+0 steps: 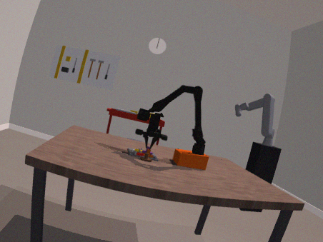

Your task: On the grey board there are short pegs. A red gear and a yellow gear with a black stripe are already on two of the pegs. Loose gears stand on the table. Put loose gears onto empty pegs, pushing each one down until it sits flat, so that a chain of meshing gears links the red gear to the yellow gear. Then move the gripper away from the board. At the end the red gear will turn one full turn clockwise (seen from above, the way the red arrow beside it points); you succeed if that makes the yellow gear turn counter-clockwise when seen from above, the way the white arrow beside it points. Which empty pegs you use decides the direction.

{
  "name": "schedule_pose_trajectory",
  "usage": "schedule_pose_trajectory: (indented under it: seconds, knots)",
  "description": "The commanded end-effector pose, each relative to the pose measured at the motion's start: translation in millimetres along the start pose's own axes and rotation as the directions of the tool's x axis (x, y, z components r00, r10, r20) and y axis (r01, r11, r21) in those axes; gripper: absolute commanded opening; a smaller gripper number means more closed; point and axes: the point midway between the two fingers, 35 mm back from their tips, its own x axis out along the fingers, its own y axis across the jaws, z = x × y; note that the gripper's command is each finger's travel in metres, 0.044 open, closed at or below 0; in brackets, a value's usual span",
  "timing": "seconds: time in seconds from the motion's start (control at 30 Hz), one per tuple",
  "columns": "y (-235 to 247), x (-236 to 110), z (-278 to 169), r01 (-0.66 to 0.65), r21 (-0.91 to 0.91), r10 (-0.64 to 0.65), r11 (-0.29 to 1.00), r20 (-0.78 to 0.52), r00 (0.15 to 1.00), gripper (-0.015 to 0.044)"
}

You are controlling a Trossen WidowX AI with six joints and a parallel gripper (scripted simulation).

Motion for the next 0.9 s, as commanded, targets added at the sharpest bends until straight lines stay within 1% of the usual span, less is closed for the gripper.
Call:
schedule_pose_trajectory:
  seconds: [0.0, 0.2, 0.3, 0.47, 0.6, 0.77, 0.87]
  knots:
    - [0.9, 1.5, 0.7, 0.000, -0.077, 0.000, 0.997, 0.003, 1.000, 0.0000]
    - [1.1, 2.4, -0.3, 0.000, -0.151, 0.000, 0.989, 0.003, 1.000, 0.0000]
    - [0.6, 2.9, -0.5, 0.000, -0.156, 0.000, 0.988, 0.003, 1.000, 0.0000]
    - [0.0, 4.0, -0.1, 0.000, -0.122, 0.000, 0.993, 0.003, 1.000, 0.0000]
    - [0.1, 5.1, 0.6, 0.000, -0.059, 0.000, 0.998, 0.003, 1.000, 0.0000]
    - [0.7, 0.9, -0.1, 0.000, -0.014, 0.000, 1.000, 0.003, 1.000, 0.0131]
    - [0.9, -0.2, -0.3, 0.000, -0.002, 0.000, 1.000, 0.003, 1.000, 0.0140]
